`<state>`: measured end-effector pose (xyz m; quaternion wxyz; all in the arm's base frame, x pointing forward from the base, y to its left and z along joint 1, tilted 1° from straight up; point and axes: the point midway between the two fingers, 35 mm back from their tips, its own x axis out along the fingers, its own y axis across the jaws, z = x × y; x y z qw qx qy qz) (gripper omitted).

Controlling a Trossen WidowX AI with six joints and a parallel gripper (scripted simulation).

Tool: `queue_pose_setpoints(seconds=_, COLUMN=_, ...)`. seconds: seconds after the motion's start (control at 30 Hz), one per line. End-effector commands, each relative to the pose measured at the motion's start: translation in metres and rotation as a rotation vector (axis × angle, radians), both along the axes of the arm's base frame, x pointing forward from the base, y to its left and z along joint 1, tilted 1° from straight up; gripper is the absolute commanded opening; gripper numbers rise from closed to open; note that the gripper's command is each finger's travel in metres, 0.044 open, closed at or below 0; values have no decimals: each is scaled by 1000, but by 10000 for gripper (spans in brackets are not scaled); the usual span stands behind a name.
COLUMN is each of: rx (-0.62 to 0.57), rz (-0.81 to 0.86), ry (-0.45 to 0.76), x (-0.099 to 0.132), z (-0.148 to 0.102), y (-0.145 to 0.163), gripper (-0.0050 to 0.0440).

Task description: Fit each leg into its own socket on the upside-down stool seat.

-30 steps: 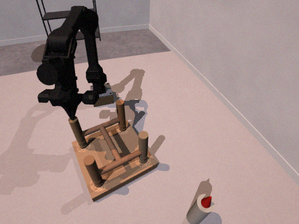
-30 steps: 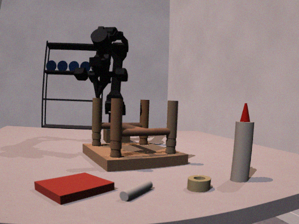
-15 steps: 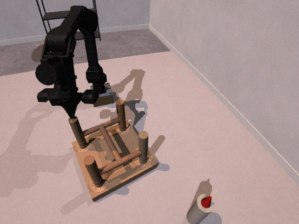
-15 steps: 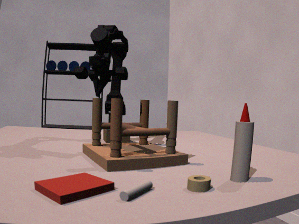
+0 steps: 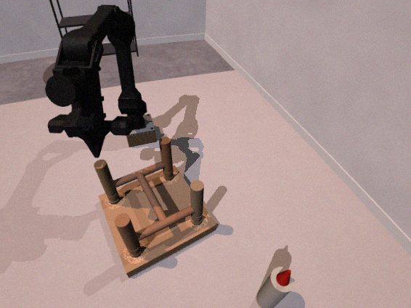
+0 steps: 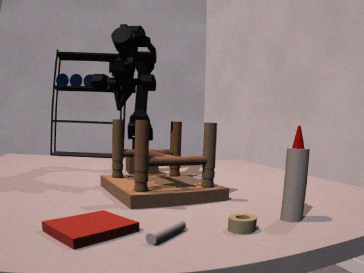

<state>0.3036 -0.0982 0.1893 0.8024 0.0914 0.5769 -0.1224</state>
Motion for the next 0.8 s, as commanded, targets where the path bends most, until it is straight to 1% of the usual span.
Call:
queue_pose_setpoints(seconds=0.0, rx=0, rz=8, ry=1, x=0, z=0, y=3, gripper=0)
queue_pose_setpoints(seconds=0.07, rx=2, rz=71, ry=6, x=0, z=2, y=23, gripper=0)
queue_pose_setpoints(seconds=0.13, rx=2, rz=71, ry=6, x=0, z=2, y=23, gripper=0)
queue_pose_setpoints(seconds=0.23, rx=4, rz=208, ry=18, x=-4, z=7, y=67, gripper=0)
queue_pose_setpoints(seconds=0.3, rx=5, rz=270, ry=23, x=-8, z=9, y=86, gripper=0)
queue_pose_setpoints(seconds=0.43, rx=5, rz=409, ry=36, x=-22, z=13, y=125, gripper=0)
queue_pose_setpoints(seconds=0.57, rx=3, rz=550, ry=49, x=-41, z=17, y=162, gripper=0)
queue_pose_setpoints(seconds=0.63, rx=2, rz=578, ry=51, x=-45, z=18, y=169, gripper=0)
queue_pose_setpoints(seconds=0.77, rx=2, rz=578, ry=51, x=-45, z=18, y=169, gripper=0)
